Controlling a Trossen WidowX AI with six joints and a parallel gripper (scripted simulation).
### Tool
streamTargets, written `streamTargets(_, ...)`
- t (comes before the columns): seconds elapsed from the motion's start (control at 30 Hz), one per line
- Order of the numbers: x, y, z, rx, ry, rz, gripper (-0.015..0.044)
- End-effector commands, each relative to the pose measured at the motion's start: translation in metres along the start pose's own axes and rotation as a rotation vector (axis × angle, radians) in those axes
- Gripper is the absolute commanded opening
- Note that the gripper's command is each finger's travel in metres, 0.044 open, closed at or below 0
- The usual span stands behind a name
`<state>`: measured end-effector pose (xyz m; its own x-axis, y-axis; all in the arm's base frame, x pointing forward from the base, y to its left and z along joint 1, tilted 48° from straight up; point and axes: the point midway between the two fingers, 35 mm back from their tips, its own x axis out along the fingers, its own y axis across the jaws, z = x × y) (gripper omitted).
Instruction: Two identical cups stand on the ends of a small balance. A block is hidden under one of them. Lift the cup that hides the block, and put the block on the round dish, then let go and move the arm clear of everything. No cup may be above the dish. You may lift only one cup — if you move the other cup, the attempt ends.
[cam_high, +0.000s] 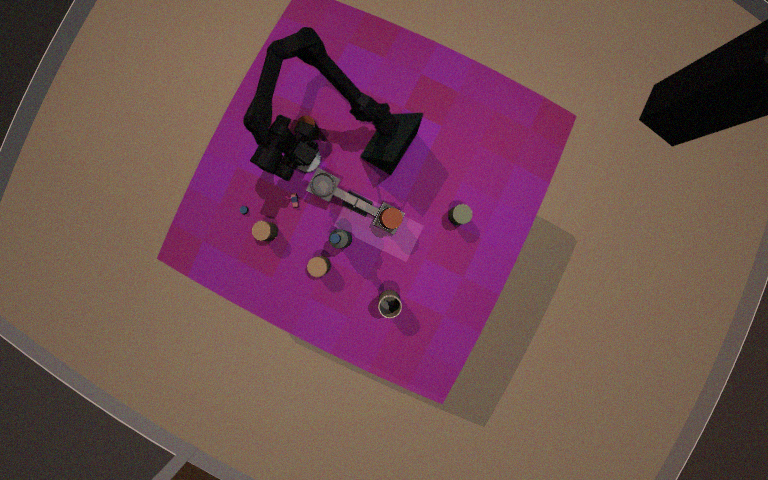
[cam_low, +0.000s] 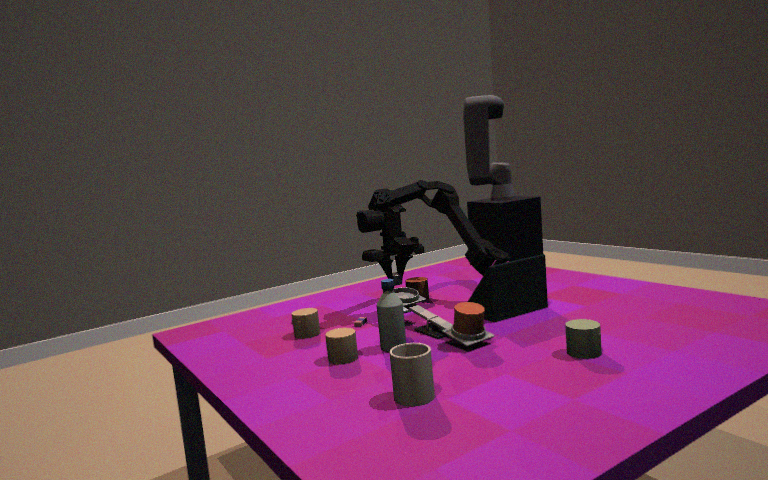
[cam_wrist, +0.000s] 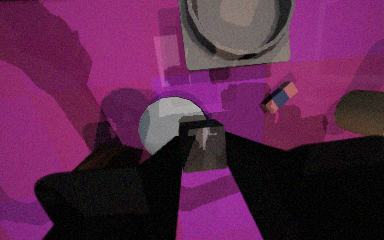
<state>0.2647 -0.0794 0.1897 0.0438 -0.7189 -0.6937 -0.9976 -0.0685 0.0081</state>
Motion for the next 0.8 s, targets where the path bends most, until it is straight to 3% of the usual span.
streamTargets(0.0,0.012,0.013,-0.015,0.008,0.015,0.017,0.0000)
streamTargets(0.77,0.062,0.027,-0.029,0.018,0.028,0.032,0.0000)
